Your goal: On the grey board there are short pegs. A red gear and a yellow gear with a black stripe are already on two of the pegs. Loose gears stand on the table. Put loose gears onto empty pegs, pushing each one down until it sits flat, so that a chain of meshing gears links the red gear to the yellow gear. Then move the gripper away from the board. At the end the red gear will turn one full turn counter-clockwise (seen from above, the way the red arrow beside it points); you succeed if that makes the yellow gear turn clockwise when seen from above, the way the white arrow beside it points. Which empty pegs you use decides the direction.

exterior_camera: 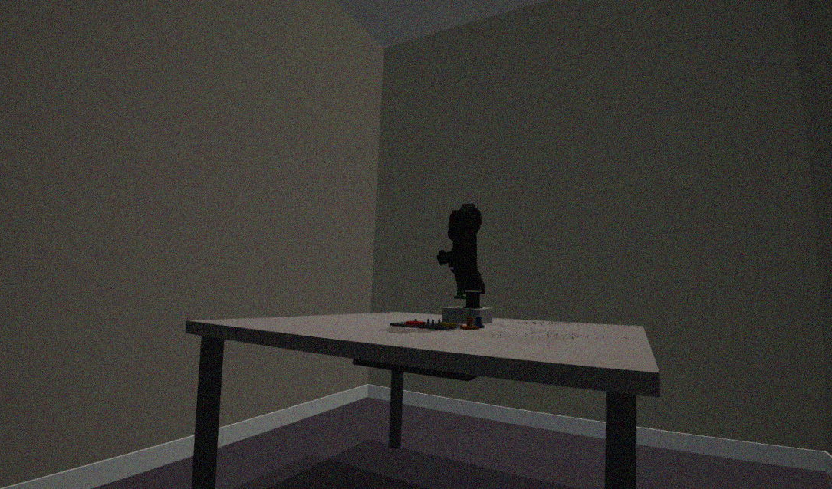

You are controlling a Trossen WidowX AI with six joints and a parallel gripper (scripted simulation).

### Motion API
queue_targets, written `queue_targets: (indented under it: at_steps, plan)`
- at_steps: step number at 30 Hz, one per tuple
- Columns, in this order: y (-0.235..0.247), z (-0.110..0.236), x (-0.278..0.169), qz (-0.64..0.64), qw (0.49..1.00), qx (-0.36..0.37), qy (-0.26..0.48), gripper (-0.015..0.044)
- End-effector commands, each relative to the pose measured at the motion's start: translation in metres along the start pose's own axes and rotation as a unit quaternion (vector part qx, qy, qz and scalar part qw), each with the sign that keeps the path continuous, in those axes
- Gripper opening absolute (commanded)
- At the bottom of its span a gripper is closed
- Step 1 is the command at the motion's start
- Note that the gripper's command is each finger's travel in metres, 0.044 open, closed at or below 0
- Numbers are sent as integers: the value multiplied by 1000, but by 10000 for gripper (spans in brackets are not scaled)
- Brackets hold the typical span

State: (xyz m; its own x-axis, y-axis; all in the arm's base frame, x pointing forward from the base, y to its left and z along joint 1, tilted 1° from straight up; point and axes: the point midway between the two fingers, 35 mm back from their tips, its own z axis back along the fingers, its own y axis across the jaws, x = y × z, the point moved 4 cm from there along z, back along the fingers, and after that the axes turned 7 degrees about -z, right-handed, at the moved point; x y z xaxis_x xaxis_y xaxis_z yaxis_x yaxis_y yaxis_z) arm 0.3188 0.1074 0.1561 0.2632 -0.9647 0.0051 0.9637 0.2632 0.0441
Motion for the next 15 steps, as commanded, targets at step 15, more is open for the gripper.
queue_targets:
  at_steps: [15]
  plan:
    - [-1,-19,45,5,1000,-1,-2,0]
